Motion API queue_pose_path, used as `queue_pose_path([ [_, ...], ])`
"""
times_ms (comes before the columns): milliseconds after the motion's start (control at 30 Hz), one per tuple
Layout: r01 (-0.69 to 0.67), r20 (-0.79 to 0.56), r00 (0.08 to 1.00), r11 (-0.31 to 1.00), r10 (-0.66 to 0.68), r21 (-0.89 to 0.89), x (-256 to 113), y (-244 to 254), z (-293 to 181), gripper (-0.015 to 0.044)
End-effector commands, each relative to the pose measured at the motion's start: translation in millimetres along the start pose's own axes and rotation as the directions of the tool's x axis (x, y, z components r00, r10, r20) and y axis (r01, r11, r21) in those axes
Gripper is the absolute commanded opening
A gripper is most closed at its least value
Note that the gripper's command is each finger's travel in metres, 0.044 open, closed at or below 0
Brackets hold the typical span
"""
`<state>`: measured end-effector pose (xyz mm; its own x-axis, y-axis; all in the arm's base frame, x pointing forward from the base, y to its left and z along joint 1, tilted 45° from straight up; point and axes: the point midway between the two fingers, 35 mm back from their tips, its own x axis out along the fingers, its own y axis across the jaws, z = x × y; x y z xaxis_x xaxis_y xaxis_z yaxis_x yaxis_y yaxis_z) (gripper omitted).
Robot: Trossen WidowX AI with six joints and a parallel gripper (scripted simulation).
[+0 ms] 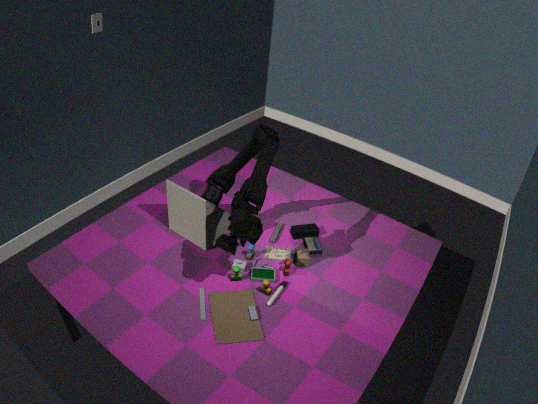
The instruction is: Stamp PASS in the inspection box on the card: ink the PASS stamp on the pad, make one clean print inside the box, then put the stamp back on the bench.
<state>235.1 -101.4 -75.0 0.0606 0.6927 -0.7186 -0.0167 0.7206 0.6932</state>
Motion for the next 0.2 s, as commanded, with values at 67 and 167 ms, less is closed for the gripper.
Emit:
queue_pose_path([
  [67,0.0,0.0,1.0,1.0,0.0,0.0,0.0,0.0,0.0,0.0251],
  [167,0.0,0.0,1.0,1.0,0.0,0.0,0.0,0.0,0.0,0.0251],
])
